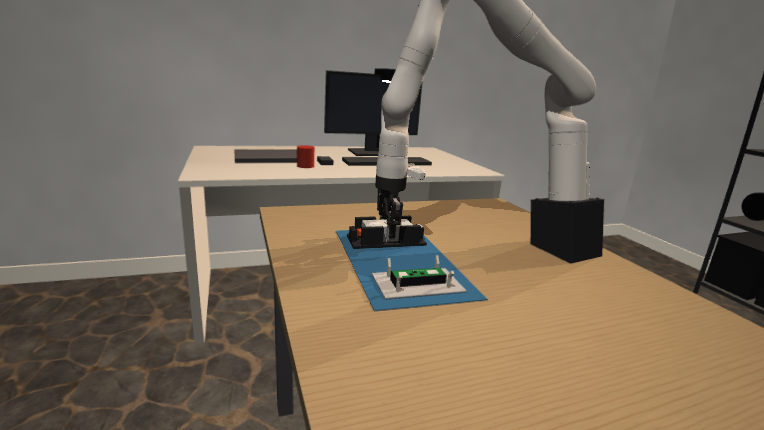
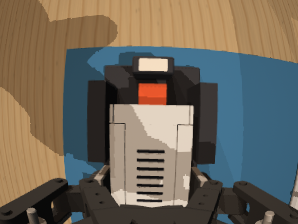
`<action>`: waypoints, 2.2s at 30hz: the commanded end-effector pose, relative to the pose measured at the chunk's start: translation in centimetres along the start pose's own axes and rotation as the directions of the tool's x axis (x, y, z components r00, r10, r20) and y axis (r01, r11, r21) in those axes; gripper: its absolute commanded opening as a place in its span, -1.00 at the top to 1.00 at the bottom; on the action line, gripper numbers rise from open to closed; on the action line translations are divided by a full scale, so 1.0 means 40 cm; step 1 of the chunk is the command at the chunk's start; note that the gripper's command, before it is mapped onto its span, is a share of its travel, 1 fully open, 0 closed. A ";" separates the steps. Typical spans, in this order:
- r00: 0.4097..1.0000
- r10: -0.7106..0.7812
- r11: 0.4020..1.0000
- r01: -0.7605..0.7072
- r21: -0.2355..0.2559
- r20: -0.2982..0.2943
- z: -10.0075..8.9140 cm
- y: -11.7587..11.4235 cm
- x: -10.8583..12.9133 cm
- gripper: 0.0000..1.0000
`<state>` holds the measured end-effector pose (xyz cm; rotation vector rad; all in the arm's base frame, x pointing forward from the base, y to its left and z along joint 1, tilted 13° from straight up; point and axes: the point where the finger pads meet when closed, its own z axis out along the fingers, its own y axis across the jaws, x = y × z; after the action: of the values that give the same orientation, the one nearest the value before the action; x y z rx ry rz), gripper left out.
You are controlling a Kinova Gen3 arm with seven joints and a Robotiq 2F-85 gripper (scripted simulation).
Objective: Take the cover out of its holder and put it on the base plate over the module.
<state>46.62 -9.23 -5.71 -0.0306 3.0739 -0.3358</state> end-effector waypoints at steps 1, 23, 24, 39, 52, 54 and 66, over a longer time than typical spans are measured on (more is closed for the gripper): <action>1.000 0.000 1.000 0.000 0.000 0.002 -0.002 0.000 -0.002 -0.39; 1.000 0.000 1.000 0.000 0.000 0.002 -0.002 0.000 -0.002 1.00; 1.000 0.000 1.000 0.000 0.000 0.002 -0.002 0.000 -0.002 1.00; 1.000 0.000 1.000 0.000 0.000 0.002 -0.003 0.000 -0.002 1.00; 1.000 0.000 1.000 0.000 0.000 0.002 -0.070 0.000 -0.002 1.00; 1.000 0.000 1.000 0.000 0.000 0.002 -0.078 0.000 -0.002 1.00; 1.000 0.000 1.000 0.000 0.000 -0.008 -0.115 -0.001 0.008 1.00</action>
<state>45.70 -8.49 -2.16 -0.0264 3.0941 -0.3386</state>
